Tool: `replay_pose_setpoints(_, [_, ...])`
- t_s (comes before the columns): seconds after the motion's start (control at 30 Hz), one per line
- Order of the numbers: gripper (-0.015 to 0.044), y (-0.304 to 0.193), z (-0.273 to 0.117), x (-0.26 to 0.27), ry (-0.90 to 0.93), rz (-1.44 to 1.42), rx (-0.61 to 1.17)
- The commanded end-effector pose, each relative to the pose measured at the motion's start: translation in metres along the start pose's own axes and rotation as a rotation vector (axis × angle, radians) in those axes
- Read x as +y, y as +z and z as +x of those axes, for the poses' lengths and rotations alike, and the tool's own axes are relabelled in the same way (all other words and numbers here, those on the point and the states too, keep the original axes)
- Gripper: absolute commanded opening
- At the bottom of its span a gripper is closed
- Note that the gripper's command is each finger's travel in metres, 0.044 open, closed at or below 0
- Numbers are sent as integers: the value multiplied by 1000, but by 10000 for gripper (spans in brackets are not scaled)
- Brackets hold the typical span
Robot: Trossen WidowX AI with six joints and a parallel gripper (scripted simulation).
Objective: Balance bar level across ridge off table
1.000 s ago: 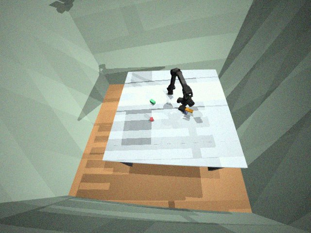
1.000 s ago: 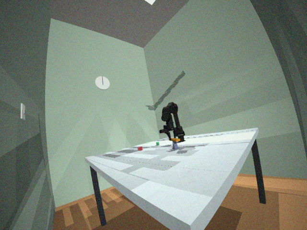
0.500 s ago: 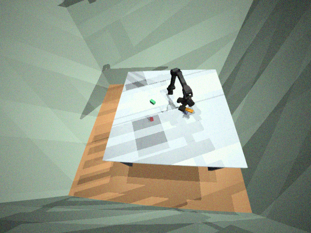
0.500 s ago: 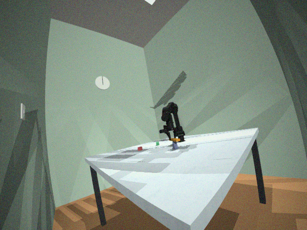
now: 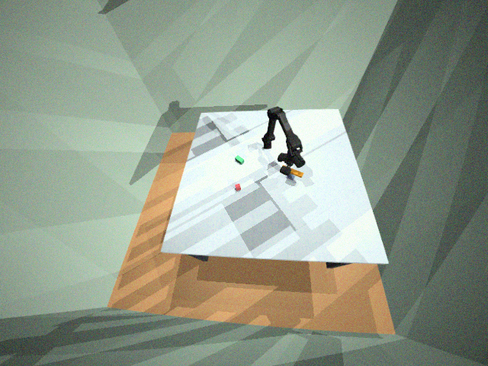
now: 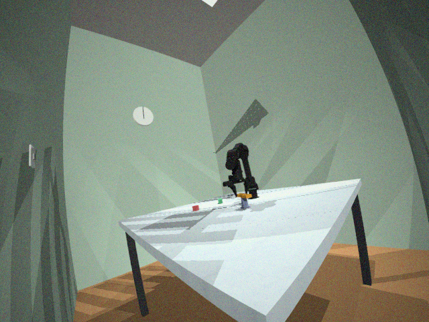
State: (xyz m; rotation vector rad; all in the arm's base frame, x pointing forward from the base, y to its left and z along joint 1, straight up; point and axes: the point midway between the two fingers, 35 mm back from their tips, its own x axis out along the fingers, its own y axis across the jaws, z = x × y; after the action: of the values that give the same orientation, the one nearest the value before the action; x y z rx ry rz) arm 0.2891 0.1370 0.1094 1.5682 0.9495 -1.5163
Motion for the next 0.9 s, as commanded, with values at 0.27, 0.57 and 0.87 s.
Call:
replay_pose_setpoints(0.27, [440, -3, -27, 2, 0, 0, 0])
replay_pose_setpoints(0.57, [440, 0, -100, 0, 0, 0, 0])
replay_pose_setpoints(0.87, [440, 0, -100, 0, 0, 0, 0])
